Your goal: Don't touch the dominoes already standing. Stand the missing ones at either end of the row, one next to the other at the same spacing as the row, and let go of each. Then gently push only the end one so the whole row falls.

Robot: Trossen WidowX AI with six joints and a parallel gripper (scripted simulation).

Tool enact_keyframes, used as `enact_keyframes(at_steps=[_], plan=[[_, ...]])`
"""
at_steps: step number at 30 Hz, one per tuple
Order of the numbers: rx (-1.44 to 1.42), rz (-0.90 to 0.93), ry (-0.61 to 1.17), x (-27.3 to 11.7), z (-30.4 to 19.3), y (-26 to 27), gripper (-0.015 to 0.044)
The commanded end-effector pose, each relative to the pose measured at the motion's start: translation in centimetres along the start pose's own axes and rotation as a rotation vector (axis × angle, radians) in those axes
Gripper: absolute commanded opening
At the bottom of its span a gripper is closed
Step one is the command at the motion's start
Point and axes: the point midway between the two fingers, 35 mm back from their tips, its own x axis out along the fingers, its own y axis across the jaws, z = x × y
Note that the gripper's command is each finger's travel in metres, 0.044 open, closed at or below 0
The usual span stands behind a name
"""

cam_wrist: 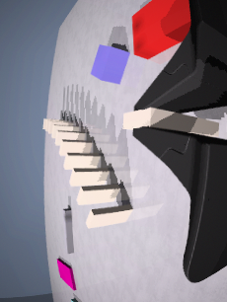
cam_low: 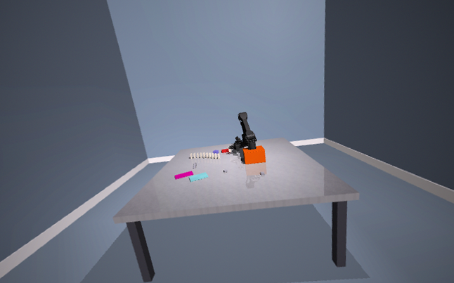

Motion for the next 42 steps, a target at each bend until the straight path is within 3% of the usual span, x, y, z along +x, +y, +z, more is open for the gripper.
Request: enact_keyframes(at_steps=[1,18,34,42], plan=[[-0.01,0.001,0.004,0.2,-0.9,0.1,0.0022],[-0.011,0.005,0.008,0.4,-2.2,0.4,0.0022],[-0.011,0.005,0.008,0.4,-2.1,0.4,0.044],[-0.005,0.007,0.007,-0.1,2.6,0.5,0.044]])
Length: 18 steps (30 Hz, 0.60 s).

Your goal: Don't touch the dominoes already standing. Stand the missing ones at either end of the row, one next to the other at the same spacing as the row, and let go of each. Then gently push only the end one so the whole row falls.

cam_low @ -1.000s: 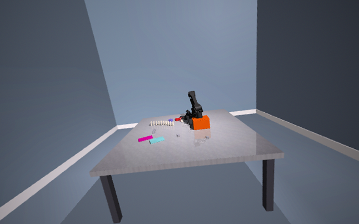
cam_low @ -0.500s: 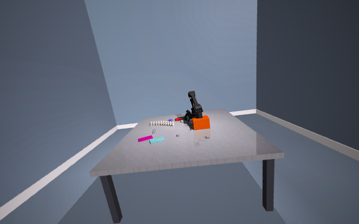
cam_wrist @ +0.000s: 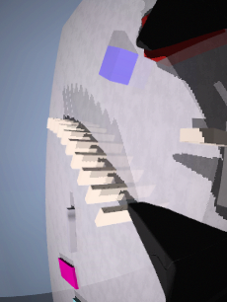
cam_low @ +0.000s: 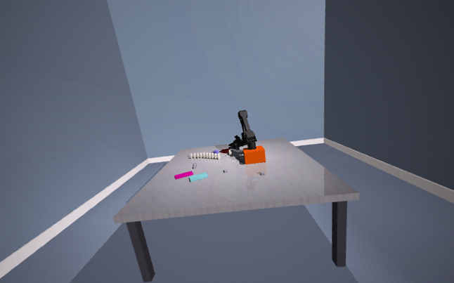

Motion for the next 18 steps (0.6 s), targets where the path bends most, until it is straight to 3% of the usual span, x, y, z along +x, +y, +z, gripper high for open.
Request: enact_keyframes(at_steps=[1,5,12,18], plan=[[0.004,0.003,-0.001,-0.2,1.4,0.4,0.044],[0.079,-0.015,0.038,0.6,1.1,-0.7,0.044],[0.526,-0.178,0.327,6.1,0.7,-5.3,0.044],[0.776,-0.281,0.507,8.3,1.4,-5.3,0.044]])
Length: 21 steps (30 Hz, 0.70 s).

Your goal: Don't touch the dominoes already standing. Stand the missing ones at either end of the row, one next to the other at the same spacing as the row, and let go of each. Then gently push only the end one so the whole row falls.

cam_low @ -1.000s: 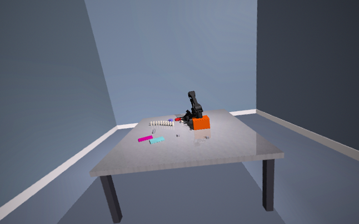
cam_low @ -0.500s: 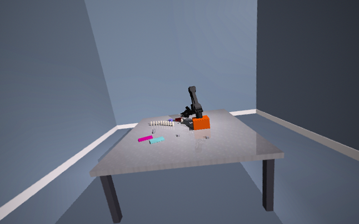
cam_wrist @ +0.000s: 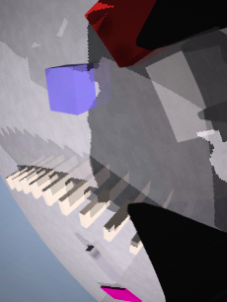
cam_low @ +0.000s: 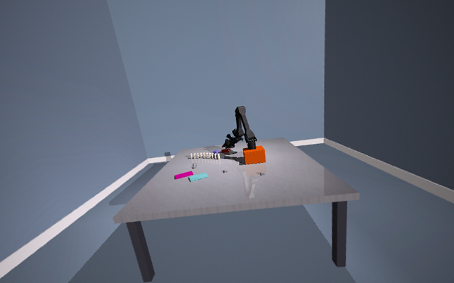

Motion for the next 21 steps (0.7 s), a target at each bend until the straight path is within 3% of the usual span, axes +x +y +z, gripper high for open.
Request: enact_keyframes(at_steps=[1,7,14,21], plan=[[0.321,-0.175,0.215,2.1,1.8,0.7,0.044],[0.707,-0.536,0.469,-0.2,0.7,2.6,0.044],[0.856,-0.849,0.556,-4.0,1.3,4.7,0.044],[0.89,-0.96,0.613,-6.0,1.0,5.8,0.044]])
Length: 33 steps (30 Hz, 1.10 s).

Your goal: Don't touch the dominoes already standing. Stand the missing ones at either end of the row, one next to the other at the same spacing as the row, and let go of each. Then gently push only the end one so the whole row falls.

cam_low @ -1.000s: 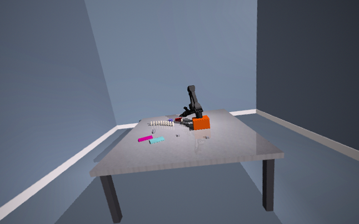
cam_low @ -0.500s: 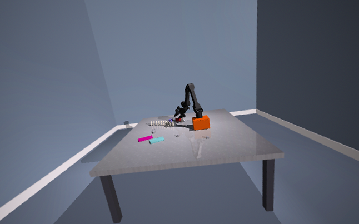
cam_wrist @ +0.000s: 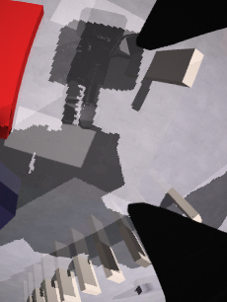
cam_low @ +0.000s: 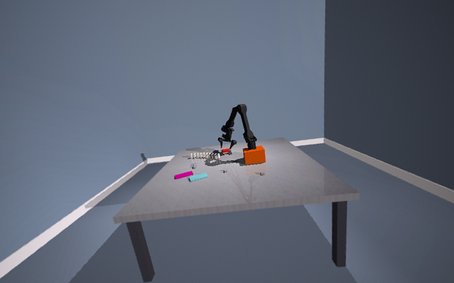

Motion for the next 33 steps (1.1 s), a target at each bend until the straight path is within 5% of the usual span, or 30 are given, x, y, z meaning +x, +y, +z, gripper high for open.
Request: enact_keyframes(at_steps=[1,13,20,33], plan=[[0.219,-0.346,0.033,-5.7,-2.8,-0.9,0.044],[0.219,-0.346,0.033,-5.5,-2.8,-0.9,0.044],[0.219,-0.347,0.033,0.3,-3.2,-3.0,0.044],[0.219,-0.347,0.033,1.6,-3.4,-3.5,0.044]])
